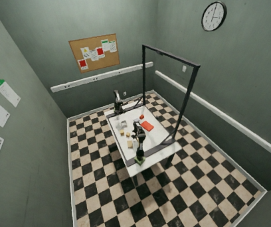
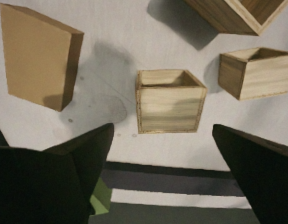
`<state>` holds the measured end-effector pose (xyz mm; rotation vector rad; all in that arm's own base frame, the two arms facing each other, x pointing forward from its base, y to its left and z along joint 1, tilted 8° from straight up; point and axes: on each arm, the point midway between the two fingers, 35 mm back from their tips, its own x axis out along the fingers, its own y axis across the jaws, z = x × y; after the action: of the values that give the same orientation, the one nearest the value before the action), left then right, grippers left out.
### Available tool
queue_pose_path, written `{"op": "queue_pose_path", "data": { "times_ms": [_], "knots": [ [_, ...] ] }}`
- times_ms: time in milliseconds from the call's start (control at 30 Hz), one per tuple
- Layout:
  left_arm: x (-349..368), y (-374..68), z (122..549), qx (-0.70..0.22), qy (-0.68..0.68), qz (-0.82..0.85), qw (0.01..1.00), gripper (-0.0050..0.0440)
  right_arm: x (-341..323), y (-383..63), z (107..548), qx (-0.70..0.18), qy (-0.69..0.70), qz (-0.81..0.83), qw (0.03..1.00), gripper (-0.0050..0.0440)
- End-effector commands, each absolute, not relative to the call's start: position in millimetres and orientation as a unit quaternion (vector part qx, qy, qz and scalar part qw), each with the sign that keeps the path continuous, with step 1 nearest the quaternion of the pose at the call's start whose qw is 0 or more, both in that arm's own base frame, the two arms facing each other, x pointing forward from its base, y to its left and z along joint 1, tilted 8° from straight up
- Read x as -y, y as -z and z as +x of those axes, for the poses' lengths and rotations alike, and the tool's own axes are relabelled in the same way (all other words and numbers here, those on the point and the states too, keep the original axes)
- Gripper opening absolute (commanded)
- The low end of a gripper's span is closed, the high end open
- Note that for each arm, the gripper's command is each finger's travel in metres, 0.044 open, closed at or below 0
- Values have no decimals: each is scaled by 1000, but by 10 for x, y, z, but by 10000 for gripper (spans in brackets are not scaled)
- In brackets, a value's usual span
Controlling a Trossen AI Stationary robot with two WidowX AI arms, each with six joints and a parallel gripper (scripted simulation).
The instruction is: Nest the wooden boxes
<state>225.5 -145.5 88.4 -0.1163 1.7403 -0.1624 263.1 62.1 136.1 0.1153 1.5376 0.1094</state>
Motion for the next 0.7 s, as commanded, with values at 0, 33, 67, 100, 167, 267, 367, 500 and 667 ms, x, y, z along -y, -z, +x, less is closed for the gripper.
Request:
{"op": "queue_pose_path", "data": {
  "times_ms": [0,33,67,100,167,267,367,500,667],
  "knots": [
    [1574,-951,2204,-796,65,-46,601,400,-619,-1415,2666,-688,-50,51,722,400],
    [1586,-955,2194,-800,64,-45,595,400,-619,-1415,2666,-688,-50,51,722,400],
    [1593,-958,2188,-802,63,-45,592,400,-619,-1415,2666,-688,-50,51,722,400],
    [1597,-960,2184,-803,62,-44,591,400,-619,-1415,2666,-688,-50,51,722,400],
    [1598,-960,2183,-804,62,-44,590,400,-619,-1415,2666,-688,-50,51,722,400],
    [1597,-892,2169,-806,60,-43,587,400,-619,-1415,2666,-688,-50,51,722,400],
    [1626,-635,2171,-808,59,-42,585,400,-619,-1415,2666,-688,-50,51,722,400],
    [1658,-396,2172,-808,59,-42,585,400,-619,-1415,2666,-688,-50,51,722,400],
    [1681,-121,2151,-808,59,-41,584,400,-619,-1415,2666,-688,-50,51,722,400]
  ]
}}
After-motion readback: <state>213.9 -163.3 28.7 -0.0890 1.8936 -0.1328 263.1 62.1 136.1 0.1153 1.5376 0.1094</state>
